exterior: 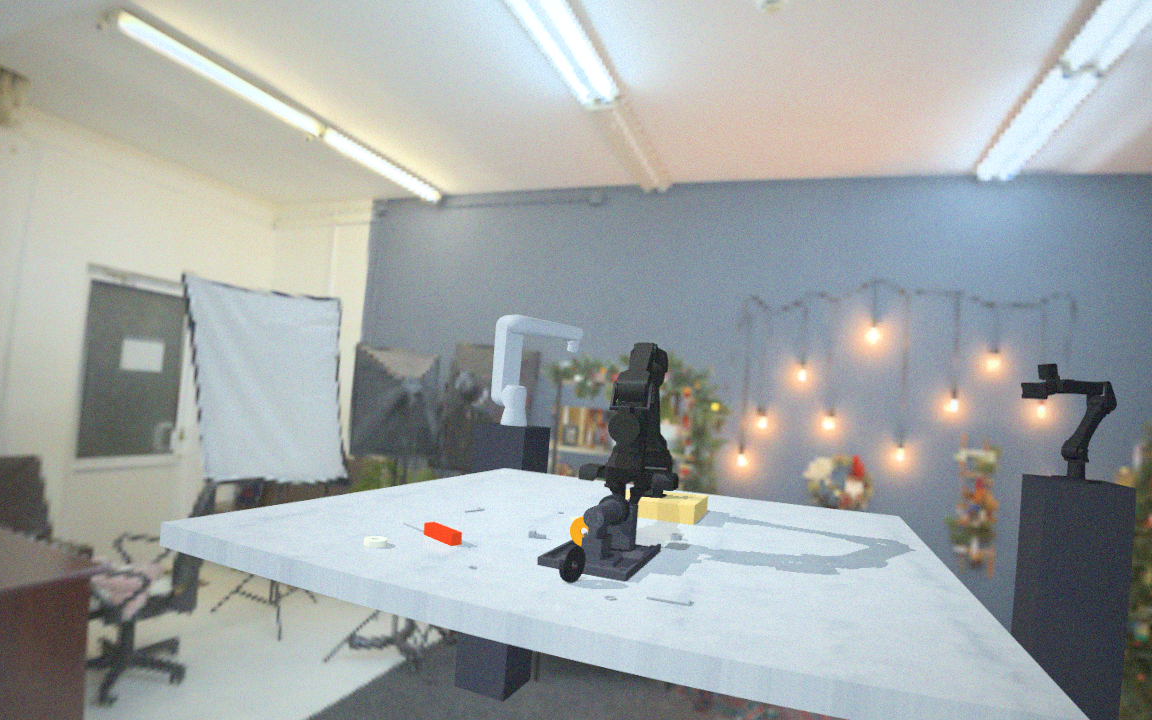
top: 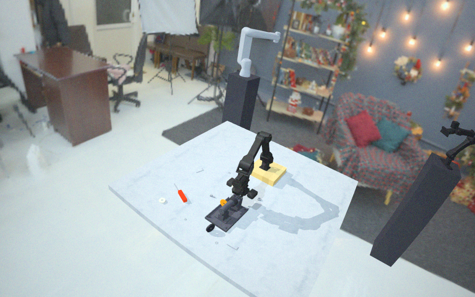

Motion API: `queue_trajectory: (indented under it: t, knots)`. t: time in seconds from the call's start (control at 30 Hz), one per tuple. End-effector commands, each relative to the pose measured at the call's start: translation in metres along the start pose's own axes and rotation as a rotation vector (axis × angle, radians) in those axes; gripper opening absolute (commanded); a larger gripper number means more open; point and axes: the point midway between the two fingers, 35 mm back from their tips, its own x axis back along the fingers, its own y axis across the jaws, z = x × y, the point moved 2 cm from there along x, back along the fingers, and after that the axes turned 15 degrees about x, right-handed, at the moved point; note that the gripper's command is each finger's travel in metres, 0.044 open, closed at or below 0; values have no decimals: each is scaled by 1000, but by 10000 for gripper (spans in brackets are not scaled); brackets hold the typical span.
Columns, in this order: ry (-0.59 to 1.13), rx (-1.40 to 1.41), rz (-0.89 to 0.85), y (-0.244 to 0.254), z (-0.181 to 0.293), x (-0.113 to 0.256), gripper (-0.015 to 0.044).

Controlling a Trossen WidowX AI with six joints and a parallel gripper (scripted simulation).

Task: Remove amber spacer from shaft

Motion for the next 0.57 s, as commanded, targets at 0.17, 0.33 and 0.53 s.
queue_trajectory:
  t: [0.17,0.33,0.53]
  knots:
    - [1,0,0,0,0,0,79]
    - [1,0,0,0,0,0,210]
    - [-1,0,0,0,-1,8,368]
